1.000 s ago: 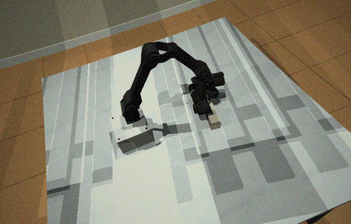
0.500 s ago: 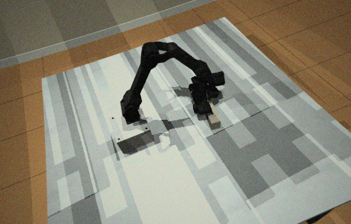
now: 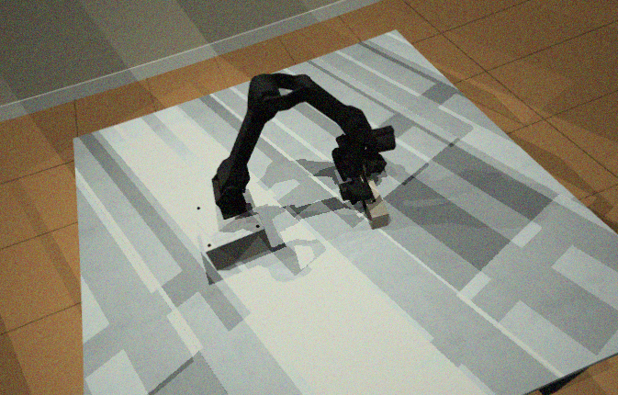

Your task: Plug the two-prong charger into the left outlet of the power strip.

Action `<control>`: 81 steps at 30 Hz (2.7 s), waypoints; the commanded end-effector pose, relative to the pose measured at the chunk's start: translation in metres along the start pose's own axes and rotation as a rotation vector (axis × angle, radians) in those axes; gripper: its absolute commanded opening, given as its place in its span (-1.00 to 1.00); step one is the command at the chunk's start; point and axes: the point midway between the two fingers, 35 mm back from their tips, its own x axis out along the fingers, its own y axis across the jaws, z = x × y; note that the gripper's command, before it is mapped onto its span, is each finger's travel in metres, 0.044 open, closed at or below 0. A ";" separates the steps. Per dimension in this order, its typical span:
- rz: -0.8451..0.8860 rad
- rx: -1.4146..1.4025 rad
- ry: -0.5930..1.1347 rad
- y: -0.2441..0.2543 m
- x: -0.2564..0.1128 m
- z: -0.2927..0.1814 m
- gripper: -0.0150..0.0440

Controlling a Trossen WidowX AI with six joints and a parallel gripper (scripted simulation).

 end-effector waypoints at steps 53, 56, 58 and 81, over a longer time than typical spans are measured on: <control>-0.001 -0.001 -0.041 0.000 0.002 -0.017 1.00; -0.001 -0.001 -0.041 0.000 0.003 -0.020 1.00; -0.001 -0.001 -0.041 0.000 0.003 -0.022 1.00; -0.001 -0.001 -0.041 0.000 0.006 -0.046 1.00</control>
